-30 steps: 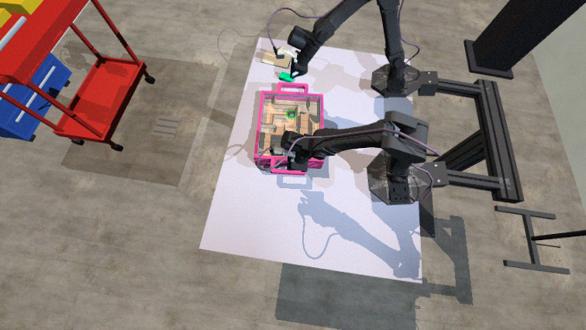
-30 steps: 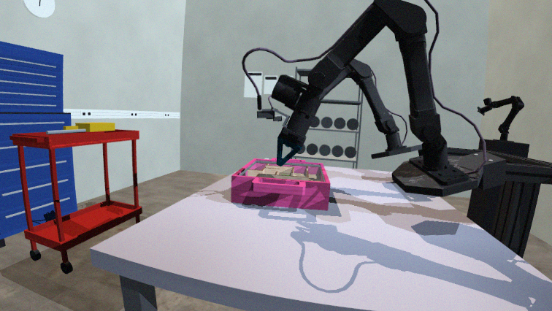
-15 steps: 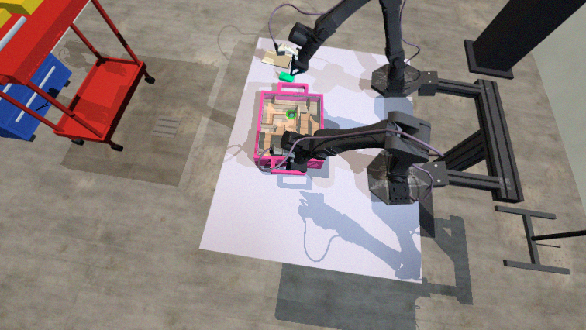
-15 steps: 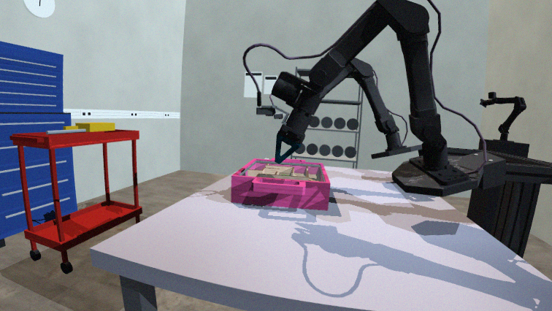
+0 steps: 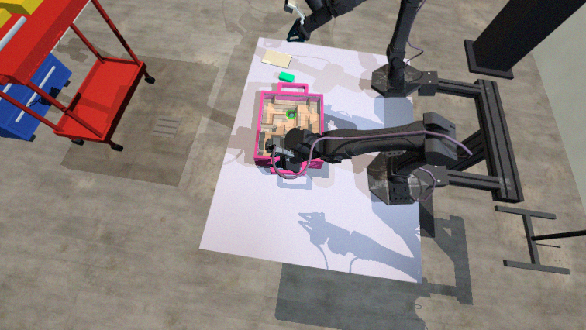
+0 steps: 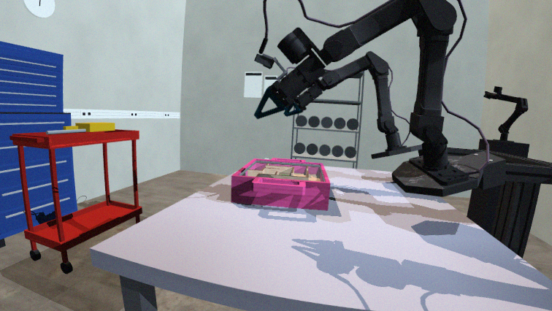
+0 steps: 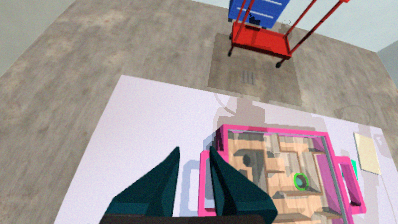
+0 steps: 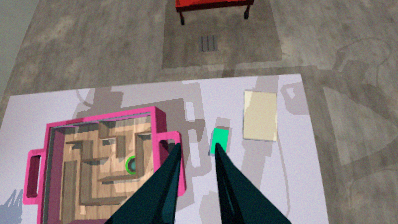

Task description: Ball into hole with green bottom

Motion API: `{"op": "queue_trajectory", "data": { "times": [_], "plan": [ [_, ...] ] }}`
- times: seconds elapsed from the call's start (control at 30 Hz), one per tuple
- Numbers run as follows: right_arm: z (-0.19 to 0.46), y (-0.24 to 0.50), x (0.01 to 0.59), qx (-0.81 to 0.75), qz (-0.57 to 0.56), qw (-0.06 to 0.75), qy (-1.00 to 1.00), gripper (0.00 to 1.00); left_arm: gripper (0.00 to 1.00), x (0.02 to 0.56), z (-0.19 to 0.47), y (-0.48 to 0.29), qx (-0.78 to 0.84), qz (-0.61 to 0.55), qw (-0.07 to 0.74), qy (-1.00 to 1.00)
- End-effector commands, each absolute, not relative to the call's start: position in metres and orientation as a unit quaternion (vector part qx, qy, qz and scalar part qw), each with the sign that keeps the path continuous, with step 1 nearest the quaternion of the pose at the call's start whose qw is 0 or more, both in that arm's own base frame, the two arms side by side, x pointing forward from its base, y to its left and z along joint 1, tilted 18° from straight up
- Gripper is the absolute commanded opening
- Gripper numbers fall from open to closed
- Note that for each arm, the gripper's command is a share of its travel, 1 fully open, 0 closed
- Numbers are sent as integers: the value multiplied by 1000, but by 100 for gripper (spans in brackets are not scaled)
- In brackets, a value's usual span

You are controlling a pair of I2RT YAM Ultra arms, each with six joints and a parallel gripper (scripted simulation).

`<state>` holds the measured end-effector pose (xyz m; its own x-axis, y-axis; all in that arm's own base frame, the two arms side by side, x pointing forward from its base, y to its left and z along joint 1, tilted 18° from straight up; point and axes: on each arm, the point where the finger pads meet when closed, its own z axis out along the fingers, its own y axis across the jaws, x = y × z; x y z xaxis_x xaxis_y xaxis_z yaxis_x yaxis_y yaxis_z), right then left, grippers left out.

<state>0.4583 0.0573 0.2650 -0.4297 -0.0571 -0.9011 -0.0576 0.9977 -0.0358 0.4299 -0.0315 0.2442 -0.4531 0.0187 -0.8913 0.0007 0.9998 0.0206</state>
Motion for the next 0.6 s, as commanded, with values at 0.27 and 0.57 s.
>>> {"op": "queue_trajectory", "data": {
  "times": [0.27, 0.57],
  "plan": [
    [371, 18, 406, -17, 14, 669, 743, 34, 34, 398, 395, -10, 10, -12, 693, 721],
    [391, 3, 380, -7, 5, 693, 720, 34, 34, 375, 421, 0, 7, -4, 714, 700]
  ]
}}
